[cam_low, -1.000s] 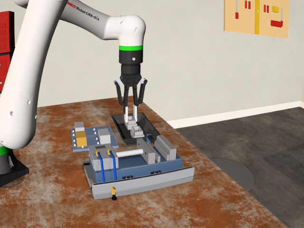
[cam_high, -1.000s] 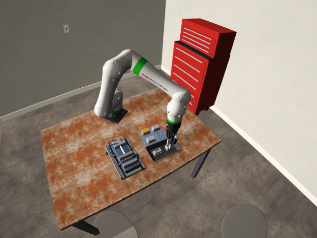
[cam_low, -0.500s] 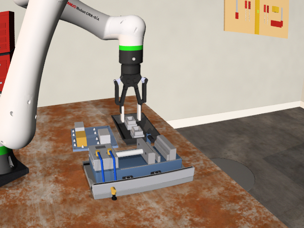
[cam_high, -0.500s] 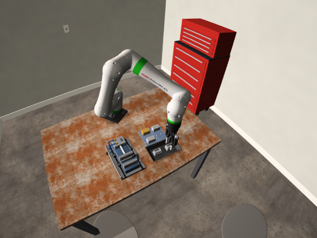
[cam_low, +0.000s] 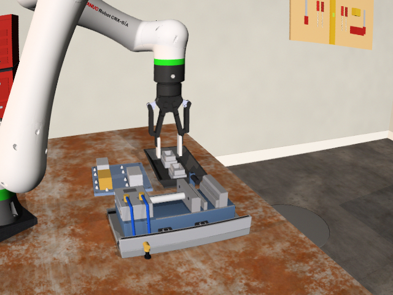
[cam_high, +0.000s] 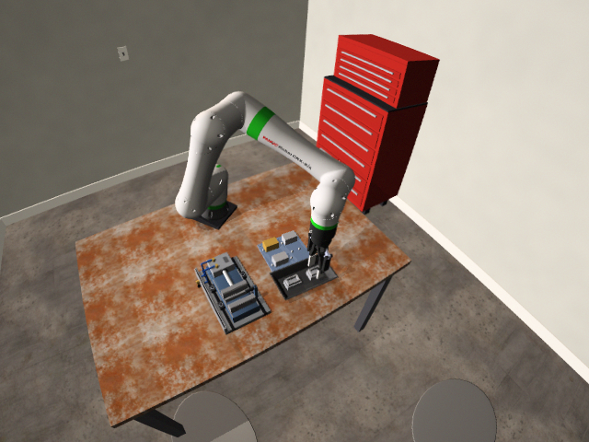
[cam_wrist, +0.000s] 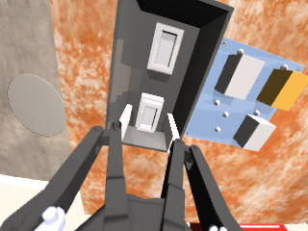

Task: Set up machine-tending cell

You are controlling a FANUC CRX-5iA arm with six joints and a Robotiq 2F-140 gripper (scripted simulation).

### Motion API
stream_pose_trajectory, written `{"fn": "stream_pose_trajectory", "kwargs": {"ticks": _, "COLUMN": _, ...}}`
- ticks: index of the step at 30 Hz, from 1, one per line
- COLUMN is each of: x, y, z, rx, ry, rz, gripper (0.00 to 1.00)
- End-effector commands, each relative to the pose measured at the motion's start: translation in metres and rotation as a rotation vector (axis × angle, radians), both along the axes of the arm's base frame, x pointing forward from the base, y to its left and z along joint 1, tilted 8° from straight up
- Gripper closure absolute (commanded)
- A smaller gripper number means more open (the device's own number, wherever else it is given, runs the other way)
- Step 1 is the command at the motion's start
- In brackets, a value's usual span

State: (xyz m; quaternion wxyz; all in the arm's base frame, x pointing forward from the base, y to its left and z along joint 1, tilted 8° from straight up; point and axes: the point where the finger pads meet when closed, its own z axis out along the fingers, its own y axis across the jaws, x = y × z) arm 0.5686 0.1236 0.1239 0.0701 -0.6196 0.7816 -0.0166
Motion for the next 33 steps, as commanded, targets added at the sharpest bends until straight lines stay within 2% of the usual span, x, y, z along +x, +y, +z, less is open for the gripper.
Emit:
{"fn": "stream_pose_trajectory", "kwargs": {"ticks": 1, "x": 0.0, "y": 0.0, "z": 0.0, "rx": 0.0, "ry": 0.0, "rz": 0.0, "gripper": 0.6}}
{"fn": "stream_pose_trajectory", "kwargs": {"ticks": 21, "x": 0.0, "y": 0.0, "z": 0.005, "rx": 0.0, "ry": 0.0, "rz": 0.0, "gripper": 0.6}}
{"fn": "stream_pose_trajectory", "kwargs": {"ticks": 27, "x": -0.003, "y": -0.001, "z": 0.022, "rx": 0.0, "ry": 0.0, "rz": 0.0, "gripper": 0.6}}
{"fn": "stream_pose_trajectory", "kwargs": {"ticks": 33, "x": -0.007, "y": -0.003, "z": 0.053, "rx": 0.0, "ry": 0.0, "rz": 0.0, "gripper": 0.6}}
